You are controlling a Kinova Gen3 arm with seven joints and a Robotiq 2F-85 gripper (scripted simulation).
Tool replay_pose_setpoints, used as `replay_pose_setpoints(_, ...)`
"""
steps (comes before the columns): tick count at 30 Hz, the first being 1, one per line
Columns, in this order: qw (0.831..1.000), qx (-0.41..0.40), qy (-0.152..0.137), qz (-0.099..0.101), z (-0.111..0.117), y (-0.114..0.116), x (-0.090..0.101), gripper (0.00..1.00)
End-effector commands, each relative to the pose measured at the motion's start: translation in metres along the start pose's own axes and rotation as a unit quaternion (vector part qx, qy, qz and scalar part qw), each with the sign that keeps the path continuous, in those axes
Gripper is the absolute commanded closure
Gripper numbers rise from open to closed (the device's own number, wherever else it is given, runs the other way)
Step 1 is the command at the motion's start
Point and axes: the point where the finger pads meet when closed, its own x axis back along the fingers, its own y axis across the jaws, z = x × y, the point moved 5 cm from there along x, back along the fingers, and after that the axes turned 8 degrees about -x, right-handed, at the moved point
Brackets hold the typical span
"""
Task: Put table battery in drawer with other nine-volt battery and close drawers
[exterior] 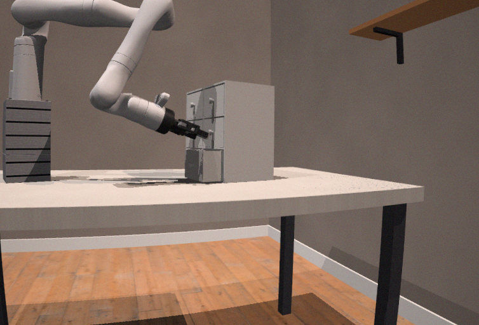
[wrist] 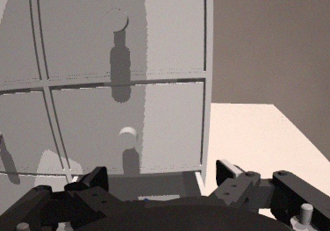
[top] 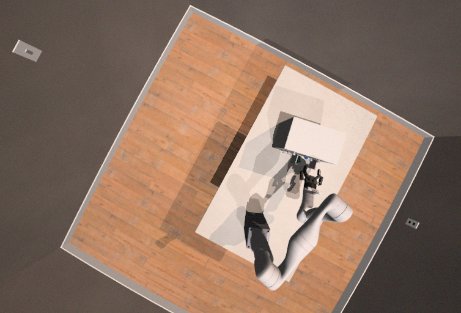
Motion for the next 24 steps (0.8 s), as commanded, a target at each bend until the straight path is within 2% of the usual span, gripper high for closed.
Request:
replay_pose_setpoints(1, 1.0, -0.002, -0.003, -0.003, -0.005, 0.003, 0.012, 0.0)
replay_pose_setpoints(12, 1.0, -0.002, -0.003, -0.003, -0.023, 0.005, 0.074, 0.0)
replay_pose_setpoints(14, 1.0, -0.002, -0.003, -0.003, -0.023, 0.005, 0.074, 0.0)
replay_pose_setpoints(24, 1.0, -0.002, -0.003, -0.003, -0.036, 0.006, 0.12, 0.0)
